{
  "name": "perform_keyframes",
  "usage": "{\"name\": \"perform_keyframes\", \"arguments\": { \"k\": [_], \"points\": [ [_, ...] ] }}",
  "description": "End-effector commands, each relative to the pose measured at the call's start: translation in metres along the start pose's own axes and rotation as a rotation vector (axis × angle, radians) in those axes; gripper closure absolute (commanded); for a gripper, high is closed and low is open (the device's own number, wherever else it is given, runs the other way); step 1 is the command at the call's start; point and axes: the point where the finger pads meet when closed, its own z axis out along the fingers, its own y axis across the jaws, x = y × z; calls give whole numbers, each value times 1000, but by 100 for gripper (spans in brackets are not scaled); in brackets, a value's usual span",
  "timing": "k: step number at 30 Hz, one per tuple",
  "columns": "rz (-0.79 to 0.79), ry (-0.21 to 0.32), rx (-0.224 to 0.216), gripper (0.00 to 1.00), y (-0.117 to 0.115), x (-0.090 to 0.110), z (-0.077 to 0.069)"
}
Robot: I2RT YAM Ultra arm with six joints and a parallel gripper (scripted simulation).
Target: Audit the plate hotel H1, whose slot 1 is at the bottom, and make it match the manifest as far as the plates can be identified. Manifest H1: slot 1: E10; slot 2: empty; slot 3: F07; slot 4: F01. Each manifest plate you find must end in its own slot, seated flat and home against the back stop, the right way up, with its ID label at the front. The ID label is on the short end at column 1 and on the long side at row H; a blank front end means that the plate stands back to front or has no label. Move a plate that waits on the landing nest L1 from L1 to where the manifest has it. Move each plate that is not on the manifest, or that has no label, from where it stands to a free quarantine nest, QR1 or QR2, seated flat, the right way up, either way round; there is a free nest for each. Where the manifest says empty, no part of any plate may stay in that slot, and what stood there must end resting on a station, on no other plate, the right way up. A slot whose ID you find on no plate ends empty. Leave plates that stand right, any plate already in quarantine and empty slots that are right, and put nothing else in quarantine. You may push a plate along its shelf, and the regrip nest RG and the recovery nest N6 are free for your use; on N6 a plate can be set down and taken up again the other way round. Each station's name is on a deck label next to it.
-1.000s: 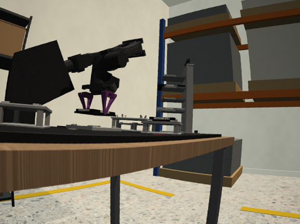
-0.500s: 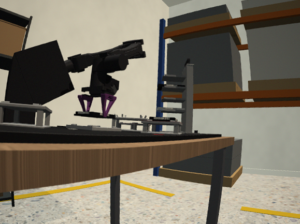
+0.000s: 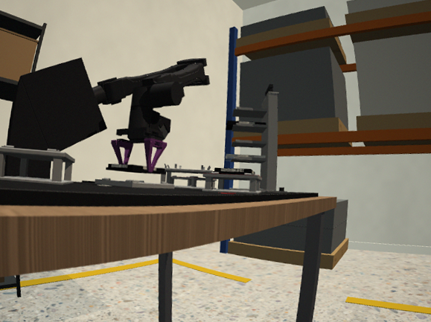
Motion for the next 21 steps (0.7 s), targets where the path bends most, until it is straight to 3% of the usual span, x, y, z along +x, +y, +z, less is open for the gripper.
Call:
{"name": "perform_keyframes", "arguments": {
  "k": [1, 21],
  "points": [
    [-2, 1, 15, 14, -4, 1, -1],
    [-2, 1, 14, 14, -4, 1, 11]
  ]
}}
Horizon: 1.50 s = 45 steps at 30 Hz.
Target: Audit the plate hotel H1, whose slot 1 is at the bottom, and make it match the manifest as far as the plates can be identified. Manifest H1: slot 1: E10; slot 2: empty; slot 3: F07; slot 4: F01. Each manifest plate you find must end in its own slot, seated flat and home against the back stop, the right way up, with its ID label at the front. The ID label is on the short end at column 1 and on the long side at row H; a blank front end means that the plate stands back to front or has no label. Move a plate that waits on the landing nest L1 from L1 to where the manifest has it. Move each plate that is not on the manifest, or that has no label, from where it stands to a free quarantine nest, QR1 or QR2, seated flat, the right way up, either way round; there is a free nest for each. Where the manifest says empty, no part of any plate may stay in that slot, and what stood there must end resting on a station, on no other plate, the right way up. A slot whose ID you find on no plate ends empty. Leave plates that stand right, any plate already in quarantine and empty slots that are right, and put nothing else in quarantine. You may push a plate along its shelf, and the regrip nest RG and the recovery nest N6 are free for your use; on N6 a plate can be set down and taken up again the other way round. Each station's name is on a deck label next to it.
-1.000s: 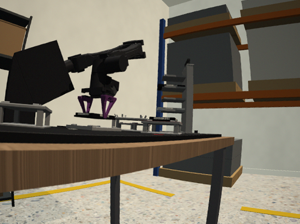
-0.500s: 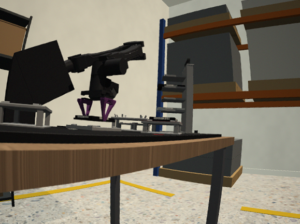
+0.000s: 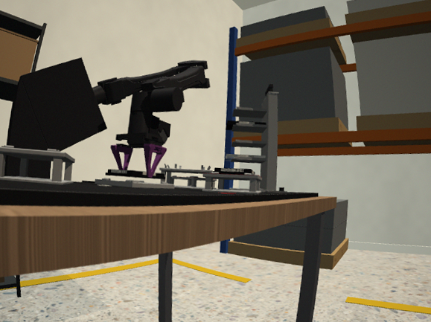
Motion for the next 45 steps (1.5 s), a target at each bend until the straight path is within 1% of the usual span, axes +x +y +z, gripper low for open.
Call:
{"name": "perform_keyframes", "arguments": {
  "k": [1, 18, 19, 33, 42, 44, 45],
  "points": [
    [-2, 0, 15, 14, -4, 1, -1],
    [-2, 0, 15, 14, -4, 1, 8],
    [-2, 0, 15, 0, -4, 1, 8],
    [-2, 0, 15, 0, -4, 1, 8],
    [-2, 1, 15, 0, -4, 1, -22],
    [-2, 1, 15, 0, -4, 1, -22],
    [-2, 1, 15, 0, -4, 1, -25]
  ]
}}
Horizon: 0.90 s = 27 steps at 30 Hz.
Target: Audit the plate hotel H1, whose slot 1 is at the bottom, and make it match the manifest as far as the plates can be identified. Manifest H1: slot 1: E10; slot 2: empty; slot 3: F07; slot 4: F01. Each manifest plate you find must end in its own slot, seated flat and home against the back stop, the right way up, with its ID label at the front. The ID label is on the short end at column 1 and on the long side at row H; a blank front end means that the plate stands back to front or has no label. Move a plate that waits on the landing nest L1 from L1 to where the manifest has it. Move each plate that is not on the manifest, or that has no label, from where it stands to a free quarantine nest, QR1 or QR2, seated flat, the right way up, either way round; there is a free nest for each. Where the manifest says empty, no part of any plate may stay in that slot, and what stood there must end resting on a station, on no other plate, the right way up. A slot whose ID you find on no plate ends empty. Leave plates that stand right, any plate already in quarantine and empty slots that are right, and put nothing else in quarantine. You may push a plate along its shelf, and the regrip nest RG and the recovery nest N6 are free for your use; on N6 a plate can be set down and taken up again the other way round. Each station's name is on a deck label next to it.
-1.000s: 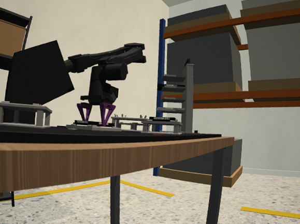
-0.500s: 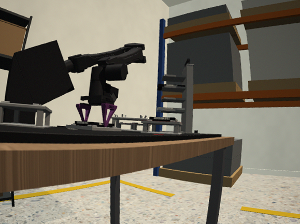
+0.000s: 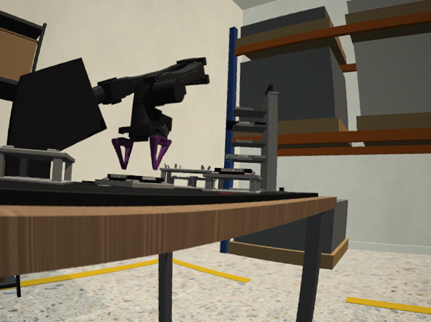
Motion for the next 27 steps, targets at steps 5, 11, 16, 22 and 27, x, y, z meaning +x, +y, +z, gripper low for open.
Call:
{"name": "perform_keyframes", "arguments": {
  "k": [5, 11, 16, 22, 27],
  "points": [
    [17, -8, -11, 0, 4, 1, -24],
    [17, -8, -11, 0, 4, 1, -43],
    [17, -8, -11, 0, 3, 1, -44],
    [16, -8, -11, 0, 5, -1, -54],
    [16, -7, -11, 0, 5, -1, -68]
  ]
}}
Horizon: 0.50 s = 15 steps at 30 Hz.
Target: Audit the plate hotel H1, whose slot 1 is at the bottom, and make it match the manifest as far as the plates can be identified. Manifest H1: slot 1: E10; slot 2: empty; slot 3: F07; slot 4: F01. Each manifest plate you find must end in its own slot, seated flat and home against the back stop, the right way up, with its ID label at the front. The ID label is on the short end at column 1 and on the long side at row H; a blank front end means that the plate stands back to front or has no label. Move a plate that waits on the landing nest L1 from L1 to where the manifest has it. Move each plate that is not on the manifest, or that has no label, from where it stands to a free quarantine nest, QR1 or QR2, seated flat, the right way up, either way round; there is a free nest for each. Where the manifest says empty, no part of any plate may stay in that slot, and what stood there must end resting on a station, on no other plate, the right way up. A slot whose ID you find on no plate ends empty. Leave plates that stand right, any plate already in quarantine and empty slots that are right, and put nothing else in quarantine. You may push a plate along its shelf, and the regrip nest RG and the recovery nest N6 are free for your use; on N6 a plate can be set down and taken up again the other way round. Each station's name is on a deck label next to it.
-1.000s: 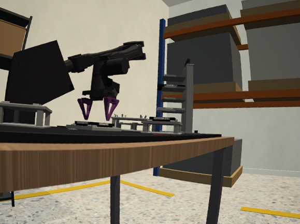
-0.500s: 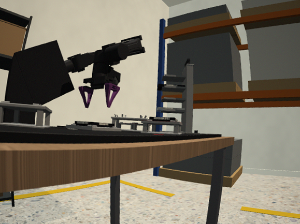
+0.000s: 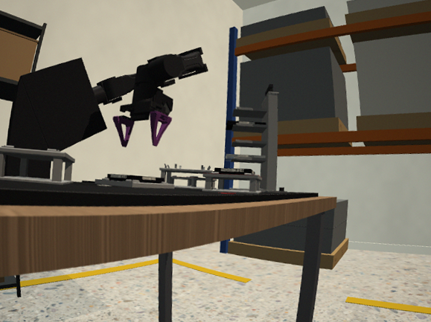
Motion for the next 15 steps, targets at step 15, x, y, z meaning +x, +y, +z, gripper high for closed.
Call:
{"name": "perform_keyframes", "arguments": {
  "k": [15],
  "points": [
    [12, -8, 3, 0, 1, 0, -46]
  ]
}}
